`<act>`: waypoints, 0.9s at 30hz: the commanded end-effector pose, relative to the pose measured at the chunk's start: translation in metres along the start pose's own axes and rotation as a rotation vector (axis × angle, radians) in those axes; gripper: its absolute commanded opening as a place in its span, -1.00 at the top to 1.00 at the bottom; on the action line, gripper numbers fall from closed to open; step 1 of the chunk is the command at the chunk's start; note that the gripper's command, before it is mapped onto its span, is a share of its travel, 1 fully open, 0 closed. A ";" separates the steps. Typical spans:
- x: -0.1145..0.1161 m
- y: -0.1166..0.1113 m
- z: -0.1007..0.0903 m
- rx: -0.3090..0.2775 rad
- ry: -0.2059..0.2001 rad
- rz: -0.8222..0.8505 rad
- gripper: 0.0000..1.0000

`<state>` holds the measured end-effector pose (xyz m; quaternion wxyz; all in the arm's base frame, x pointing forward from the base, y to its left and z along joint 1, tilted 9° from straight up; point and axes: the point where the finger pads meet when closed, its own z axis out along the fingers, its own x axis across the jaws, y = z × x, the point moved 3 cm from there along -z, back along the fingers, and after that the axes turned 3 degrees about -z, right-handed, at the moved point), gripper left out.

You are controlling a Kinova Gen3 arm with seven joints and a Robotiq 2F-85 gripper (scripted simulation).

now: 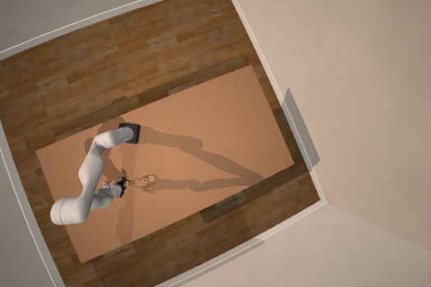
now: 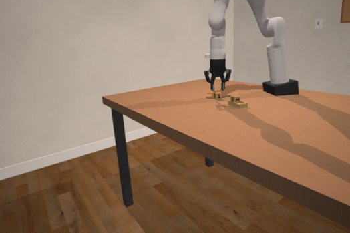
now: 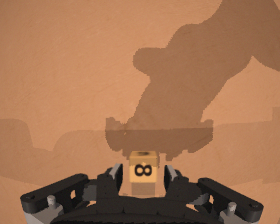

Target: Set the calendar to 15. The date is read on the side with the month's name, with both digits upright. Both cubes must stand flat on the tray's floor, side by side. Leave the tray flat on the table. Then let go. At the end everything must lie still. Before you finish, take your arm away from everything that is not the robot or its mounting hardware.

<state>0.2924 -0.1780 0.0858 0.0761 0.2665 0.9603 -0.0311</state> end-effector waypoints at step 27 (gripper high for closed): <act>0.000 0.000 0.028 0.000 -0.001 0.000 0.03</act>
